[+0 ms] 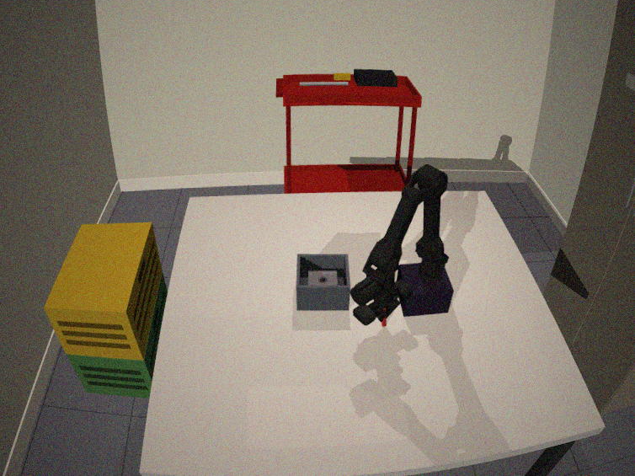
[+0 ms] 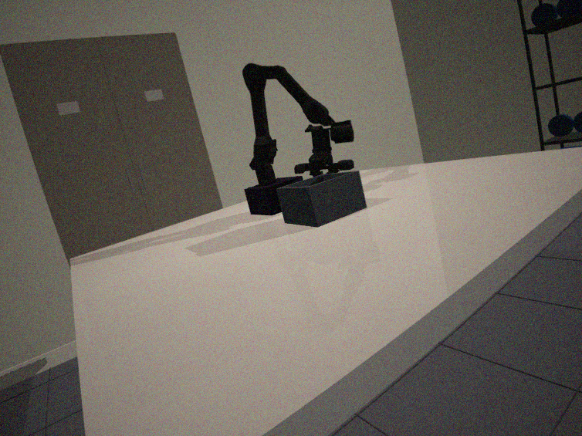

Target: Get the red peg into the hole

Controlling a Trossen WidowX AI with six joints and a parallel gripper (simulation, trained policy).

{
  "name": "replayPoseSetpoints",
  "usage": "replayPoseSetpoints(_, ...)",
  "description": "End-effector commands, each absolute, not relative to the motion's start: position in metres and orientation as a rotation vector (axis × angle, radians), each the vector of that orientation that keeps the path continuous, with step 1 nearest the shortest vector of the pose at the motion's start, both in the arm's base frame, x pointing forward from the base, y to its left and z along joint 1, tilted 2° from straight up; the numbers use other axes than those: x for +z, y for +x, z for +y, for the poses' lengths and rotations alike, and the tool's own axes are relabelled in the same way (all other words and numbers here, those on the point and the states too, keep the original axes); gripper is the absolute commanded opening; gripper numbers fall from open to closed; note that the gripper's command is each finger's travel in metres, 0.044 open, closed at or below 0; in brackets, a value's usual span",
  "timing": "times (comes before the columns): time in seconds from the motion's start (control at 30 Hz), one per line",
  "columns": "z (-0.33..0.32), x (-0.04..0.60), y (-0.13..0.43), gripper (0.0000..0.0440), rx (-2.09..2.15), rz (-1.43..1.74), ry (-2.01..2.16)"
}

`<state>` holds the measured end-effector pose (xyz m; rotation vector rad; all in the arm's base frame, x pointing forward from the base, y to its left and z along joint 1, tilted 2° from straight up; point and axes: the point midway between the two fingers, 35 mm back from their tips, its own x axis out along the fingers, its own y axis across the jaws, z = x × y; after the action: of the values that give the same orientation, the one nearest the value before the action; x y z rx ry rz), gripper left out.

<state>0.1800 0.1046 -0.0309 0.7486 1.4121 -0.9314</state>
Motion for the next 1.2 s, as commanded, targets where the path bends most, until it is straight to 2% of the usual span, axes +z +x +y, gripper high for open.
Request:
replayPoseSetpoints(0.0, 0.102, -0.024, 0.186, 0.0, -0.904, 1.399, 0.734)
replayPoseSetpoints(1.17, 0.054, 0.082, 0.26, 0.0, -0.74, 1.166, 0.56)
